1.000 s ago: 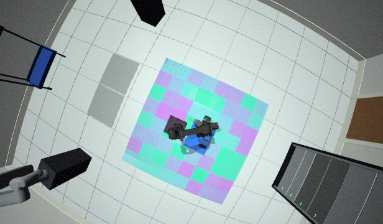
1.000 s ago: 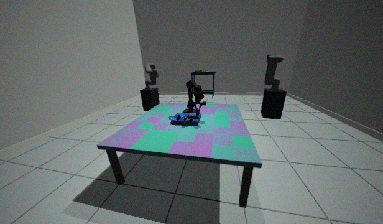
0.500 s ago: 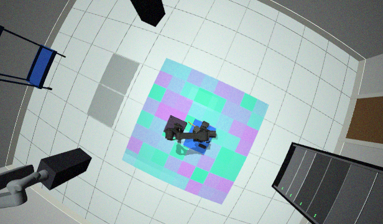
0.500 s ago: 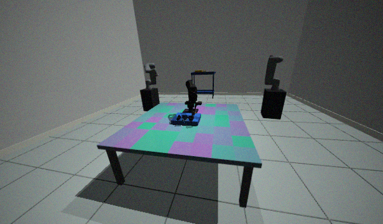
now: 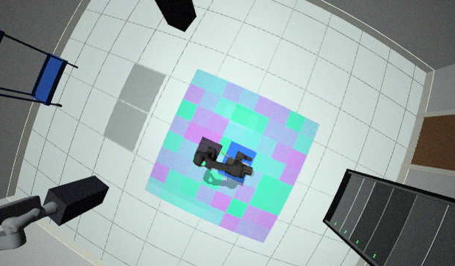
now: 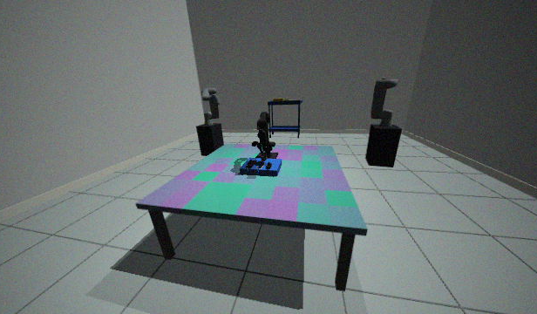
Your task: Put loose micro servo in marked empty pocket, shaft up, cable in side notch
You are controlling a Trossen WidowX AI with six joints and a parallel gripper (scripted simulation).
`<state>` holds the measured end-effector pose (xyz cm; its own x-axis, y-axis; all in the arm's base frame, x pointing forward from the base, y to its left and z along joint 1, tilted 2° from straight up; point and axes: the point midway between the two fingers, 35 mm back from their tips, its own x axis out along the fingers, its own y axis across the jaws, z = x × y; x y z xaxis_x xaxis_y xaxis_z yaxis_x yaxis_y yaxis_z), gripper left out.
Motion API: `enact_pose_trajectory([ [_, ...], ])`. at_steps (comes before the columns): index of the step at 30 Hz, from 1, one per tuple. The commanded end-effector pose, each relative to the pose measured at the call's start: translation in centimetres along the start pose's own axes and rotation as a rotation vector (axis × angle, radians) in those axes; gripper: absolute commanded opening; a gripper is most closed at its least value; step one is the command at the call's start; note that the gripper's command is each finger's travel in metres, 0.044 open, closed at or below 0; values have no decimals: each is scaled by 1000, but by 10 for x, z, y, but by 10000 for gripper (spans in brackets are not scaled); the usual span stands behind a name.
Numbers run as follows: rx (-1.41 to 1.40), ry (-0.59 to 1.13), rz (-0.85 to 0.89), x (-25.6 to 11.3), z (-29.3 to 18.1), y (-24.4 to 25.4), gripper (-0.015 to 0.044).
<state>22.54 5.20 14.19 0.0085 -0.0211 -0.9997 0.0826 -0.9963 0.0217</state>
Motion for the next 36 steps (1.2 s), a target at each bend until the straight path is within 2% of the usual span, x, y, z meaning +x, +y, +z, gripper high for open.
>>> enact_pose_trajectory([
  [1, -5, 5, 5, -1, 1, 16, 0],
  [8, 81, 5, 5, -1, 1, 16, 0],
  [36, 1051, 7, 2, -1, 1, 16, 0],
])
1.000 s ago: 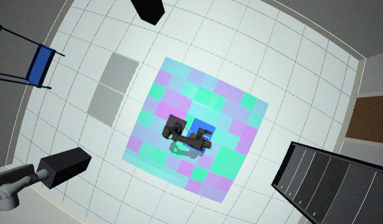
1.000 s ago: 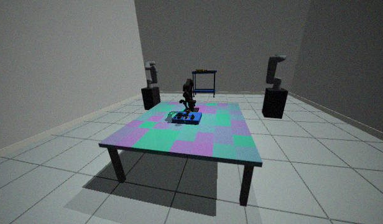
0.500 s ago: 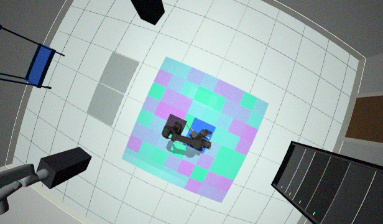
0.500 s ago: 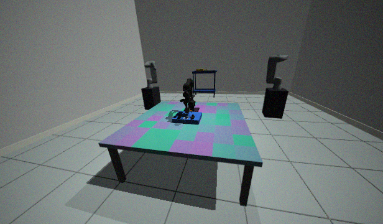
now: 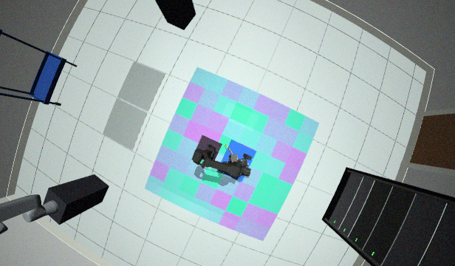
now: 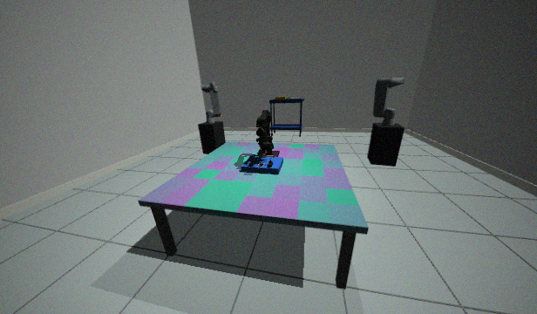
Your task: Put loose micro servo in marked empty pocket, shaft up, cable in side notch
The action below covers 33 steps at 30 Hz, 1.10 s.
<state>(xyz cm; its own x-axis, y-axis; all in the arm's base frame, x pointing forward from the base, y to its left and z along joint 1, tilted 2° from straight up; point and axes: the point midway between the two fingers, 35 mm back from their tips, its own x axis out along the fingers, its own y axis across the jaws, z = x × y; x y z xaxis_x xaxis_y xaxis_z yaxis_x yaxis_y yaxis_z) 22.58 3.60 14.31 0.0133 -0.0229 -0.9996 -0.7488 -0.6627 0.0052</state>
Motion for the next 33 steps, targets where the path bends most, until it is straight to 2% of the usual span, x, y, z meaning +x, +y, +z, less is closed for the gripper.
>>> enact_pose_trajectory([
  [1, 156, 3, 1, 0, 0, 1, 0],
  [33, 1267, 3, -1, 0, 0, 1, 0],
])
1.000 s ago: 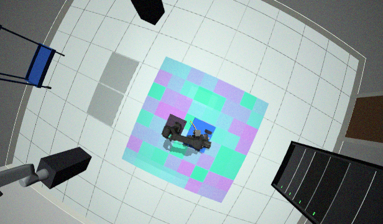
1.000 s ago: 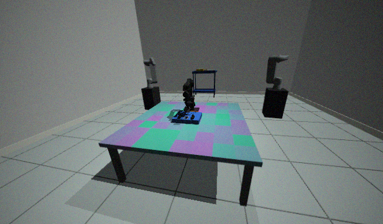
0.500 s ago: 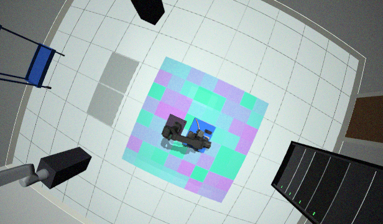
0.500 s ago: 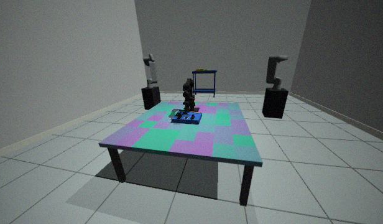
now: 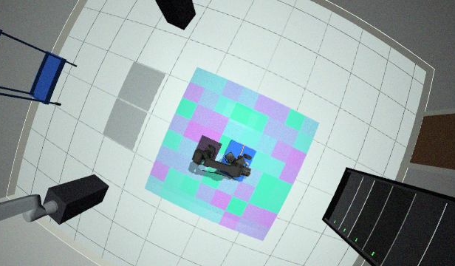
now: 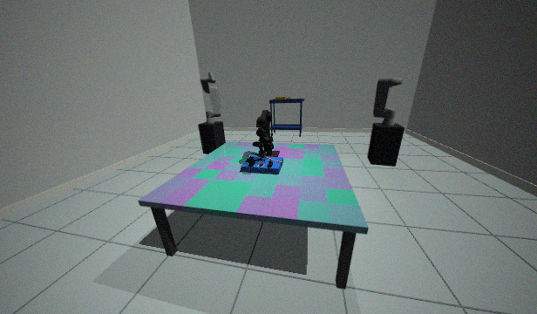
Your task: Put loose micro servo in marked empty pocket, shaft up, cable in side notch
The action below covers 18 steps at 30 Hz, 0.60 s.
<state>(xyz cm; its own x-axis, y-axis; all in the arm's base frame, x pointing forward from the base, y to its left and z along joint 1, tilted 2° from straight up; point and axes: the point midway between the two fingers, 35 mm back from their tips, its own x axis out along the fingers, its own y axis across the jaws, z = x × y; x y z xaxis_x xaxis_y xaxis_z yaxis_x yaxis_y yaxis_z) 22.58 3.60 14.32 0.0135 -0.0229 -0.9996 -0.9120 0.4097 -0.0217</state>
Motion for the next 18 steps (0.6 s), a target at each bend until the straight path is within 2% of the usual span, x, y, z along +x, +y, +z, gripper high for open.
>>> enact_pose_trajectory([
  [1, 155, 2, -2, 0, -1, 0, 0],
  [18, 746, 2, -3, 0, -1, 0, 0],
])
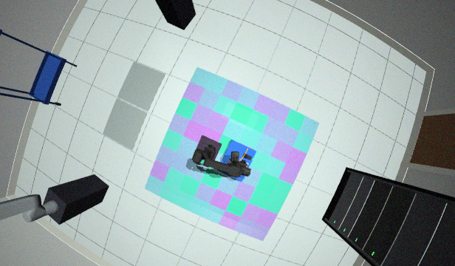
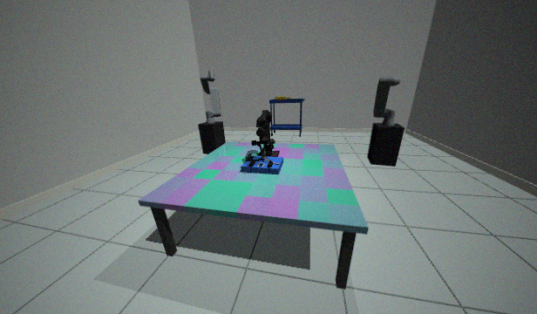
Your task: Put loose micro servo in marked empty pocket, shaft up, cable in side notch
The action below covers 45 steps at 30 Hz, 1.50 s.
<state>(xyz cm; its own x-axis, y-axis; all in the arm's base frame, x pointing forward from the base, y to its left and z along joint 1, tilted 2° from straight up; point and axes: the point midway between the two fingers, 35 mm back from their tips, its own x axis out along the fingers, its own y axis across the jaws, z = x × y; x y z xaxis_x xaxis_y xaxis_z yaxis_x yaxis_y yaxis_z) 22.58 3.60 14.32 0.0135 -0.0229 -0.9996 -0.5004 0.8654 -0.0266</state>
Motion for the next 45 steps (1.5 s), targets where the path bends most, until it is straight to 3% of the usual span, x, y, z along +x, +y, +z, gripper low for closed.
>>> enact_pose_trajectory([
  [1, 156, 1, -3, 0, 0, 0, 0],
  [9, 411, 0, -3, 0, -1, 0, 0],
  [19, 417, 0, -3, 0, 6, -3, 0],
  [45, 417, -10, -5, -3, 99, -44, 0],
])
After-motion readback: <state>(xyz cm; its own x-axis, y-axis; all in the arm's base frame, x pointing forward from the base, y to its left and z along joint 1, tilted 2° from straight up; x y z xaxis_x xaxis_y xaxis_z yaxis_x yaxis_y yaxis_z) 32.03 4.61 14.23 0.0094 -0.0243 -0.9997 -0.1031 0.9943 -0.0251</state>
